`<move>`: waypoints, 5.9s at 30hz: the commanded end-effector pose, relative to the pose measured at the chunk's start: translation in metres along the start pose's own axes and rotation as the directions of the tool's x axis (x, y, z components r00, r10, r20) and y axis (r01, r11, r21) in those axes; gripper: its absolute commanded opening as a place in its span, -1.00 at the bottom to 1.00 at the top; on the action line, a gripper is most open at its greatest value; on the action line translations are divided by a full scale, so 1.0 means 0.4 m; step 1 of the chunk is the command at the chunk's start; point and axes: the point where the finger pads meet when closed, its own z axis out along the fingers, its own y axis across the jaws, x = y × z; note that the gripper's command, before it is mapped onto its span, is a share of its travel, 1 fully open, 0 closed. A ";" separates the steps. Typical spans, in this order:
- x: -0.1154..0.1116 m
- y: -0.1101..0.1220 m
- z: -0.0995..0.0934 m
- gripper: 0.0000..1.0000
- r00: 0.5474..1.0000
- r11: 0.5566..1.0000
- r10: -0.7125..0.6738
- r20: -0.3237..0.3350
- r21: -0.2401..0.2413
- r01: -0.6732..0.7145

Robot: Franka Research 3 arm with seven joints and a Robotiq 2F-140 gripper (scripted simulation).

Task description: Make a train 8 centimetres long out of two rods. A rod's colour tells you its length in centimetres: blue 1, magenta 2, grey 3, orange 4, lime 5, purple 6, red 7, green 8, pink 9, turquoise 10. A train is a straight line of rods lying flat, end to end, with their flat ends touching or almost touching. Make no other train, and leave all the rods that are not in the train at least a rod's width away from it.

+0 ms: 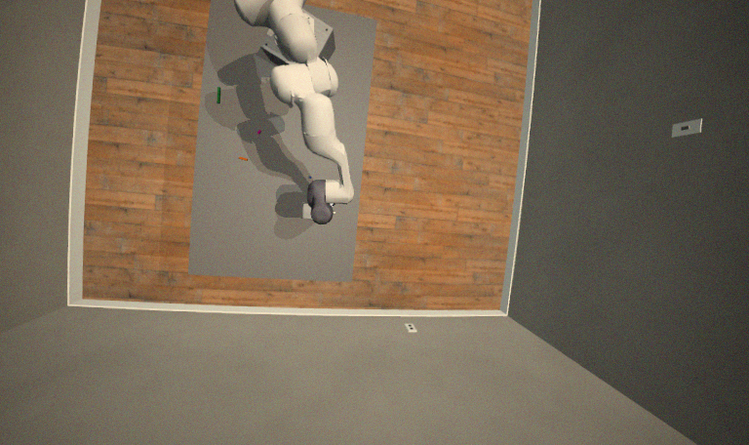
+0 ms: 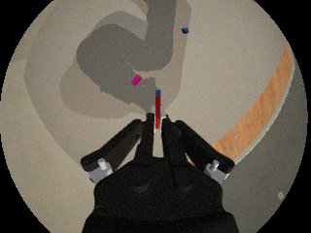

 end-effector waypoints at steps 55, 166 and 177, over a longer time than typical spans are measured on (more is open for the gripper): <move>-0.001 -0.003 -0.015 -0.54 1.000 1.000 -0.003 0.002 0.001 0.003; 0.000 -0.003 -0.411 1.00 1.000 1.000 -0.003 0.002 0.001 0.003; 0.000 -0.003 -0.411 1.00 1.000 1.000 -0.003 0.002 0.001 0.003</move>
